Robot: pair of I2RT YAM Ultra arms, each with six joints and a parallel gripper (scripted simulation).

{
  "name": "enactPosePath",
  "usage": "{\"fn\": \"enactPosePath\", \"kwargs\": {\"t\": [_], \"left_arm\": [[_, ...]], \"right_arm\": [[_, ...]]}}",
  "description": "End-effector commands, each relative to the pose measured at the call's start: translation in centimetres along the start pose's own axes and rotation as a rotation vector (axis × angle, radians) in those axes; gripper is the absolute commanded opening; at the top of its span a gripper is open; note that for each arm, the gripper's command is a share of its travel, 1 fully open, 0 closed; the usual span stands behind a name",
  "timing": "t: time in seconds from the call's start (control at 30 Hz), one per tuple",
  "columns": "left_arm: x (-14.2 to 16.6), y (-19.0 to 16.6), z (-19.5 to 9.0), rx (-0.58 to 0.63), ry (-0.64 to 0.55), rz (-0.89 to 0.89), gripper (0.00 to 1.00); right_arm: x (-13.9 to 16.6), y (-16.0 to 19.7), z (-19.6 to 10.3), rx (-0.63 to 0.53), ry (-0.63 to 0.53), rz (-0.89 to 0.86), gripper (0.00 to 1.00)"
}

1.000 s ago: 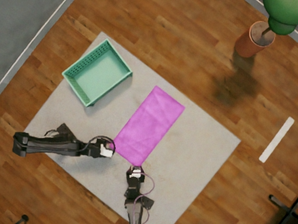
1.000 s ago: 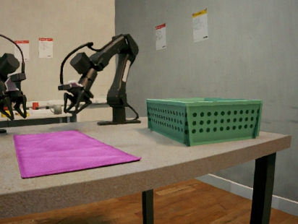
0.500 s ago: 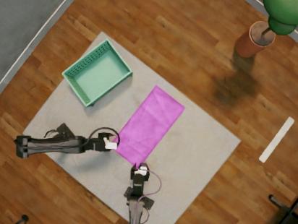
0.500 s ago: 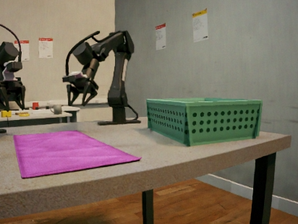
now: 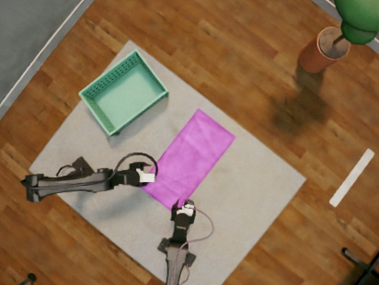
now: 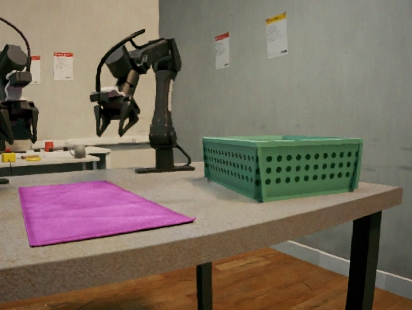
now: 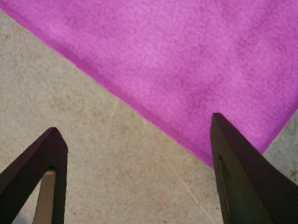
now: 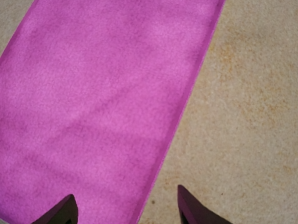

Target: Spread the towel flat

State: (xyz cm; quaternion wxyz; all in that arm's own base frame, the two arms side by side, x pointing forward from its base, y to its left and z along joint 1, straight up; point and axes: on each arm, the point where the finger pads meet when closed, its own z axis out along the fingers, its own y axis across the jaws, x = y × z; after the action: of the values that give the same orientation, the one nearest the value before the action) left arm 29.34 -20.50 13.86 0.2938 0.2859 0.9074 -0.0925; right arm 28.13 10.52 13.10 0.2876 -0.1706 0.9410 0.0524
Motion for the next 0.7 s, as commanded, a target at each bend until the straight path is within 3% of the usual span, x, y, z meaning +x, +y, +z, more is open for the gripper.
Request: {"fn": "enactPosePath", "kwargs": {"t": [0.0, 0.67], "left_arm": [[-0.62, -0.2, -0.66, 0.002, -0.005, 0.002, 0.64], [-0.06, -0.05, -0.28, 0.0, 0.003, 0.0, 0.64]], "right_arm": [[-2.08, -0.01, -1.29, 0.004, -0.066, 0.001, 0.64], [-2.08, -0.01, -1.29, 0.004, -0.066, 0.001, 0.64]]}}
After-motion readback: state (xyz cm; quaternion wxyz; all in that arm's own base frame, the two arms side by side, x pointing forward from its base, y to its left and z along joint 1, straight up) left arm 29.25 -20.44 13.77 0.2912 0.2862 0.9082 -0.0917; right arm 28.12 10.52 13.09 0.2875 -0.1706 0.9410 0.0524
